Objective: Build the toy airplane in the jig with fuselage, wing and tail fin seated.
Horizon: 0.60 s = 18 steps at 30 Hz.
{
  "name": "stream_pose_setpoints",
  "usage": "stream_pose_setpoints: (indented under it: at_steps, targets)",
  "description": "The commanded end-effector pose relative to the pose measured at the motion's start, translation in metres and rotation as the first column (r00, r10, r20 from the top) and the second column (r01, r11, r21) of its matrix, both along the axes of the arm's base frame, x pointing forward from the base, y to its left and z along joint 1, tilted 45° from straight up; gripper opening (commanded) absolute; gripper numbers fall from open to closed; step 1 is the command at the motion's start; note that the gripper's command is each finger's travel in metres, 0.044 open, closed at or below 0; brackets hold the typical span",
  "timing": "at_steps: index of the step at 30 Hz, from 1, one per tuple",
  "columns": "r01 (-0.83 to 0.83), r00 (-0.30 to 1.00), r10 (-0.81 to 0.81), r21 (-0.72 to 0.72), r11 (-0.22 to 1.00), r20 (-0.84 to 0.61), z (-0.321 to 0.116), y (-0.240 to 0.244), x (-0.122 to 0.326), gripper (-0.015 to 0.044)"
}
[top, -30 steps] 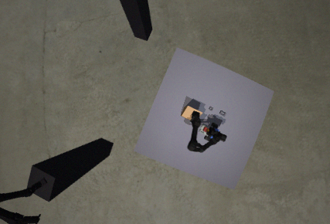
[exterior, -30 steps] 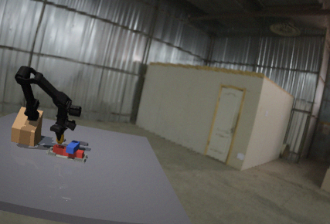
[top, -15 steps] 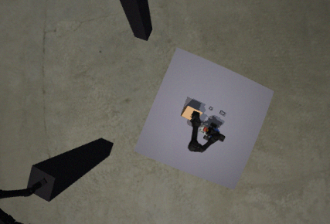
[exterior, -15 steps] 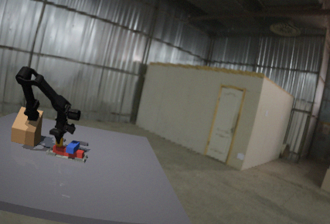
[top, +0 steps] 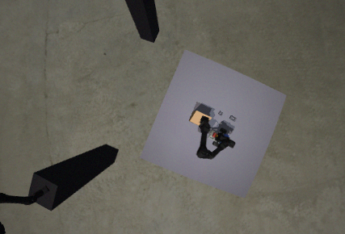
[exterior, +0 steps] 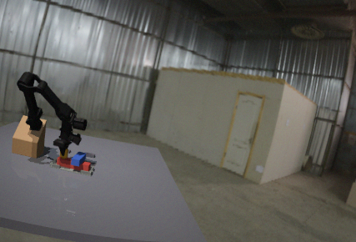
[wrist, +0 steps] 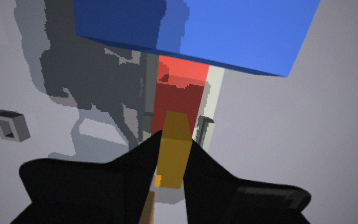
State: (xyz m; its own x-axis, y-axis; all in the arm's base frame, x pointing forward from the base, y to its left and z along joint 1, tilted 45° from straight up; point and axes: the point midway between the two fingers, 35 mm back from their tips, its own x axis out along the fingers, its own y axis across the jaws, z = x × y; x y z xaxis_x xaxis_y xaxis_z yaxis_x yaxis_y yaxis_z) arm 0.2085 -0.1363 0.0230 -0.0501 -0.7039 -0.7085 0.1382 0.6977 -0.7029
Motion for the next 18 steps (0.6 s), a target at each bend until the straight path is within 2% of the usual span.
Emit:
stream_pose_setpoints:
  at_steps: [1, 7, 14, 18]
  targets:
    - [0.0, 1.0, 0.0, 0.0, 1.0, 0.001, 0.0, 0.0, 0.0, 0.0105]
    - [0.0, 1.0, 0.0, 0.0, 1.0, 0.001, 0.0, 0.0, 0.0, 0.026]
    - [0.0, 1.0, 0.0, 0.001, 1.0, 0.001, 0.001, 0.002, 0.001, 0.026]
    - [-0.004, 1.0, 0.004, 0.014, 1.0, -0.001, 0.029, 0.034, 0.008, 0.026]
